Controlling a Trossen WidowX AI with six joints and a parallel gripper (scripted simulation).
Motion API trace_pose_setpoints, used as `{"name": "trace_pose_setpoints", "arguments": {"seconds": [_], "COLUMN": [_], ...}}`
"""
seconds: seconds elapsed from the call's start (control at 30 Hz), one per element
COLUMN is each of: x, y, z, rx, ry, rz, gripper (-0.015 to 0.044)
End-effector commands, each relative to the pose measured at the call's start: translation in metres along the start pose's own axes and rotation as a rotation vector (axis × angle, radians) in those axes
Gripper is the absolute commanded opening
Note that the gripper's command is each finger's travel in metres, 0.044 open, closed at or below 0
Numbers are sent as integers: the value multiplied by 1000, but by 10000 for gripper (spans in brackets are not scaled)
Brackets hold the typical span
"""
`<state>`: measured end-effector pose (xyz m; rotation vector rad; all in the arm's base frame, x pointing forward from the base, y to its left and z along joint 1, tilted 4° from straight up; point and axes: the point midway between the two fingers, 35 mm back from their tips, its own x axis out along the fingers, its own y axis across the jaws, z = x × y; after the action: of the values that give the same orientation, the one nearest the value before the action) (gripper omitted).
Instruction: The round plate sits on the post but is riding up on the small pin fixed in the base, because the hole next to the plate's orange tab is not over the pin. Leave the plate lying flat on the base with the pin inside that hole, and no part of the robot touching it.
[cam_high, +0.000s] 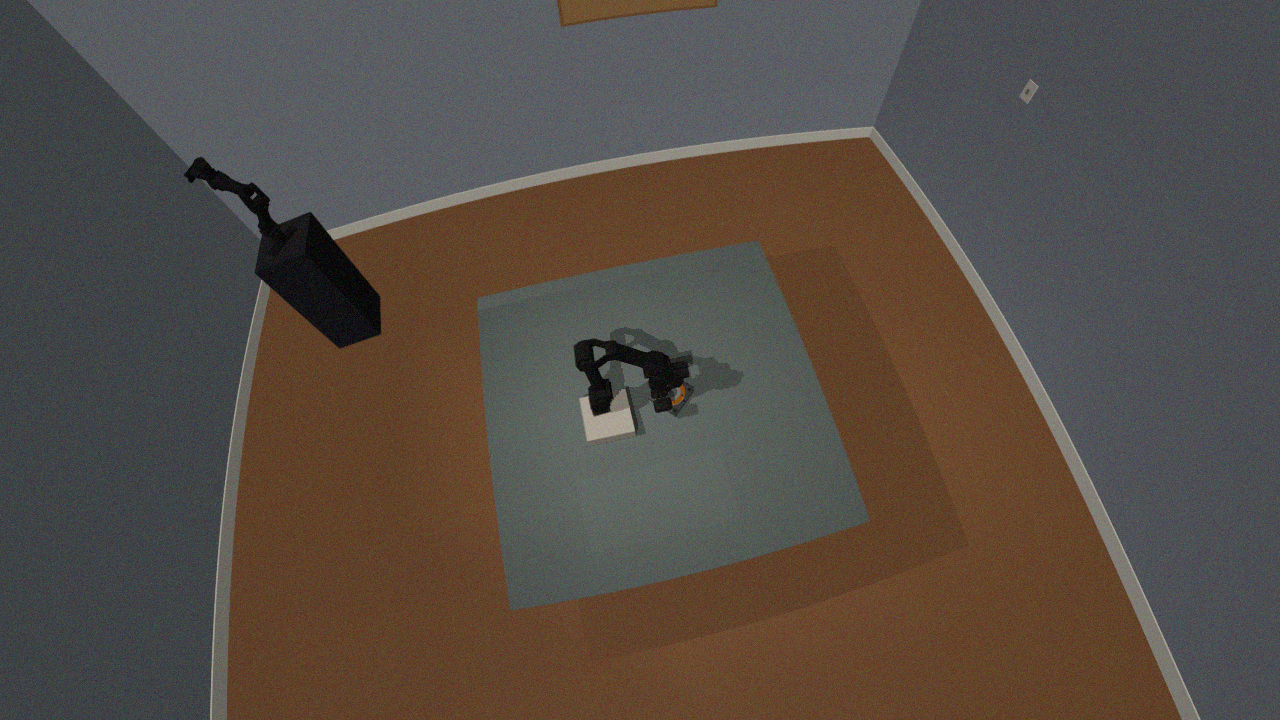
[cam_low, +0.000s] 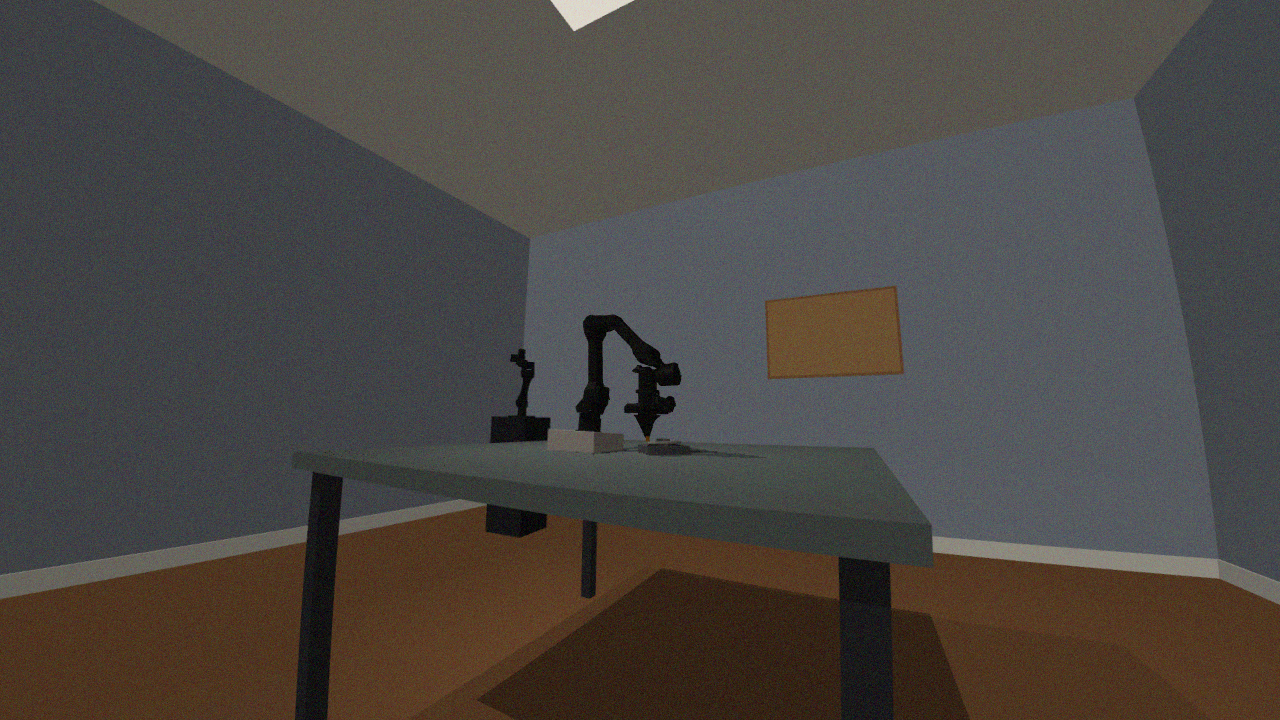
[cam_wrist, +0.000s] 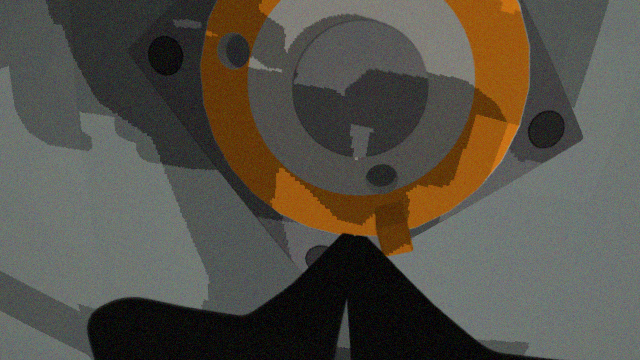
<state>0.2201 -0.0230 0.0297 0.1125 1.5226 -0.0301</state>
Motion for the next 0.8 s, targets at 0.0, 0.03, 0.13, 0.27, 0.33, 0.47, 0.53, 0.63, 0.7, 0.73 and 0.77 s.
{"name": "trace_pose_setpoints", "arguments": {"seconds": [0.0,0.03,0.13,0.27,0.33,0.47,0.53,0.63,0.7,0.73,0.77], "x": [2,2,2,3,3,3,3,3,3,2,2], "y": [-4,-5,-9,-14,-16,-21,-24,-27,-30,-31,-32], "z": [-1,-1,0,2,4,6,8,10,13,14,15], "rx": [-4,-4,-4,-4,-4,-4,-4,-4,-4,-4,-4], "ry": [6,6,6,6,6,6,6,6,5,5,5], "rz": [3,3,2,2,1,1,1,0,0,0,0], "gripper": [0,0,0,0,0,0,0,0,0,0,0]}}
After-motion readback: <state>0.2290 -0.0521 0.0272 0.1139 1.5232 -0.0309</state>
